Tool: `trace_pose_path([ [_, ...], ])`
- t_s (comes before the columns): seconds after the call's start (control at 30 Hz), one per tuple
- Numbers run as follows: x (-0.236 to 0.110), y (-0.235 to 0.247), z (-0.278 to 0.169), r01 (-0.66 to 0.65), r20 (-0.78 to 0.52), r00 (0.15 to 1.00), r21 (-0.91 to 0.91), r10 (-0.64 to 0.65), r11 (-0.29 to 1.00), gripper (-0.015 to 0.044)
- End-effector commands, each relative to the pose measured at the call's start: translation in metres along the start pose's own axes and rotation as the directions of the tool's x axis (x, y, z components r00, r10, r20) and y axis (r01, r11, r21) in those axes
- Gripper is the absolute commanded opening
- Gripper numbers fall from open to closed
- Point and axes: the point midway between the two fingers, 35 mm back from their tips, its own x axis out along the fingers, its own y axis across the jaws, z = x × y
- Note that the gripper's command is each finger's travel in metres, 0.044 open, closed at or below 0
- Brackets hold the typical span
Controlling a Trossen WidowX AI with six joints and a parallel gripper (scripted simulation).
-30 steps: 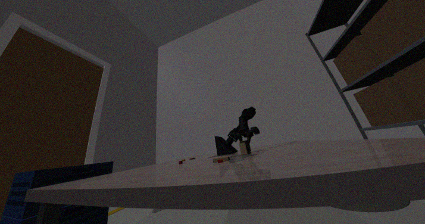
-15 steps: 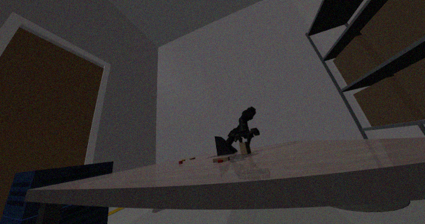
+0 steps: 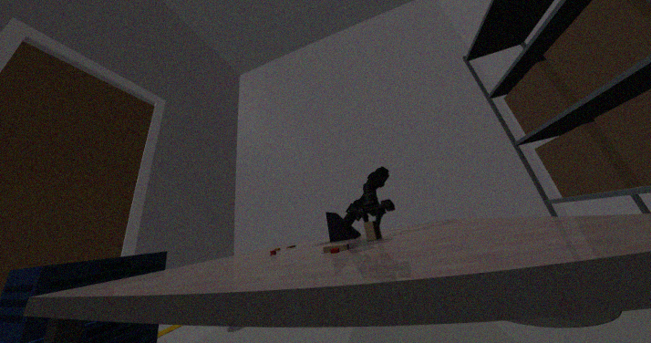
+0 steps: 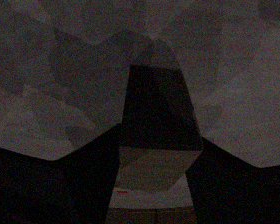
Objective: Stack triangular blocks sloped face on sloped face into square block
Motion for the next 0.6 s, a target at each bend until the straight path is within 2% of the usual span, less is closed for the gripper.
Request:
trace_pose_path([
  [0.0, 0.0001, 0.0006, -0.0014, -0.003, -0.007, 1.0, 0.005, 0.003, 1.0, 0.0],
  [0.57, 0.0016, 0.0002, -0.0002, 0.0, -0.001, 1.0, 0.003, 0.0, 1.0, 0.0],
])
